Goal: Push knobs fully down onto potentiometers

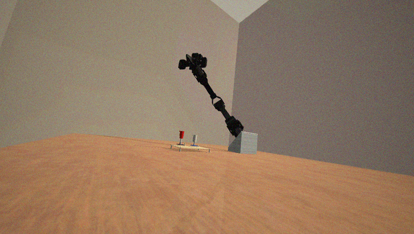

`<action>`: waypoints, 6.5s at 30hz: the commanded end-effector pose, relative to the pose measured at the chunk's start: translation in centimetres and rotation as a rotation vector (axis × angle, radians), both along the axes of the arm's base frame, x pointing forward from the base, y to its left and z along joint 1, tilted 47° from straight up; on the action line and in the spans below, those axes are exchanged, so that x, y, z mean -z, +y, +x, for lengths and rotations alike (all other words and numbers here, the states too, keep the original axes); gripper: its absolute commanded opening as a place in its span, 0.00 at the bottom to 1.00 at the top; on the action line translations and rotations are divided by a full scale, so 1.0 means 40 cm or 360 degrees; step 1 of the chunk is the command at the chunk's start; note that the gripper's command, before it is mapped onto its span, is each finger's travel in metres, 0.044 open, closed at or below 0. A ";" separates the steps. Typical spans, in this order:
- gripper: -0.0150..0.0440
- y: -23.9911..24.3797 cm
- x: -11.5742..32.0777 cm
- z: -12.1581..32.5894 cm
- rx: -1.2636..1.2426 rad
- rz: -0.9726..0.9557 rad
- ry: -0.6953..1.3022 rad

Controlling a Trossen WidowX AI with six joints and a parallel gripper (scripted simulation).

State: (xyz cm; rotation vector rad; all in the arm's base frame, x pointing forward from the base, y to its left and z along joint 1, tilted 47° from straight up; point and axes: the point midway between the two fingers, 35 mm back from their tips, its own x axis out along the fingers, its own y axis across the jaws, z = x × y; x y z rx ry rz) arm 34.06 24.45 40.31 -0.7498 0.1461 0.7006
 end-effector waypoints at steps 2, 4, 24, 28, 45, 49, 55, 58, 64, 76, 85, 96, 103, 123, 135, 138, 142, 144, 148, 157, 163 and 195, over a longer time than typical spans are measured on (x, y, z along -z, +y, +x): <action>0.25 -0.010 0.085 0.036 0.0141 -0.0011 0.0185; 0.25 -0.015 0.126 0.050 0.0208 -0.0024 0.0269; 0.25 -0.123 0.512 0.108 0.1007 -0.0223 0.0953; 0.25 -0.156 0.582 0.103 0.1190 -0.0281 0.1048; 0.25 -0.322 0.819 0.037 0.1987 -0.0636 0.1216; 0.25 -0.363 0.859 0.014 0.2163 -0.0743 0.1194; 0.25 -0.415 0.901 -0.015 0.2371 -0.0890 0.1130; 0.25 -0.417 0.902 -0.016 0.2377 -0.0894 0.1128; 0.25 -0.448 0.933 -0.013 0.2378 -0.0895 0.1127; 0.25 -0.462 0.946 -0.012 0.2378 -0.0895 0.1127; 0.25 -0.489 0.971 -0.010 0.2378 -0.0895 0.1125; 0.25 -0.488 0.970 -0.010 0.2378 -0.0895 0.1125; 0.25 -0.492 0.973 -0.010 0.2379 -0.0895 0.1125; 0.25 -0.501 0.982 -0.009 0.2379 -0.0895 0.1125; 0.25 -0.498 0.980 -0.009 0.2379 -0.0895 0.1125; 0.25 -0.498 0.980 -0.009 0.2379 -0.0895 0.1125; 0.25 -0.500 0.981 -0.009 0.2379 -0.0895 0.1125; 0.25 -0.502 0.983 -0.009 0.2379 -0.0896 0.1125; 0.25 -0.505 0.986 -0.008 0.2379 -0.0896 0.1125; 0.25 -0.507 0.987 -0.008 0.2379 -0.0896 0.1125; 0.25 -0.512 0.993 -0.008 0.2379 -0.0896 0.1125; 0.25 -0.526 1.006 -0.007 0.2379 -0.0896 0.1124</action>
